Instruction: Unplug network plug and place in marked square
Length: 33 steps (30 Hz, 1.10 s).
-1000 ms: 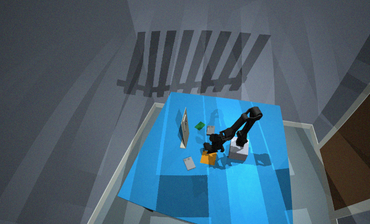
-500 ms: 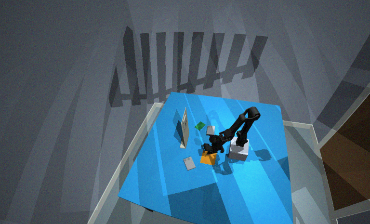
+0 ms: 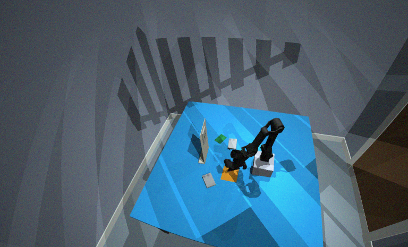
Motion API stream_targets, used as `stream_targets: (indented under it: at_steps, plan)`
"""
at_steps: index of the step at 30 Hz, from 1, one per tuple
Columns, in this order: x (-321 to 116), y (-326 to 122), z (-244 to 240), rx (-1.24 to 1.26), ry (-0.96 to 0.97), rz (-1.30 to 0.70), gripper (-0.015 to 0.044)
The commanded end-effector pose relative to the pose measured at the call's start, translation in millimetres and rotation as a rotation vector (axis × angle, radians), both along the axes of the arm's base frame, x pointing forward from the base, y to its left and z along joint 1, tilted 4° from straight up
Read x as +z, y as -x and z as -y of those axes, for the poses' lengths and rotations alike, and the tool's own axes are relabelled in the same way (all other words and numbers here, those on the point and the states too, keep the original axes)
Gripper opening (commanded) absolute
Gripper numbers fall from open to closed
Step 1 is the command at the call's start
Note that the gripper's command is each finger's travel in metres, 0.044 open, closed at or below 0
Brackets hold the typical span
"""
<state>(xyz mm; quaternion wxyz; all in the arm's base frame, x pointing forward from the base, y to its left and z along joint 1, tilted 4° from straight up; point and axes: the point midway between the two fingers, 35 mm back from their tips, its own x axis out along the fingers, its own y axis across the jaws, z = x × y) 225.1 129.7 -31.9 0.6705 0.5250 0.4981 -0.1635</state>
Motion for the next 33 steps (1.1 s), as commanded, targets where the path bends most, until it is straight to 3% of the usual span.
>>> stream_targets:
  at_steps: [1,33]
  plan:
    - [-3.3,1.0,0.8,-0.005,0.002,-0.003,0.0000]
    - [-25.8,3.4,1.0,-0.005,0.001,-0.003,0.0000]
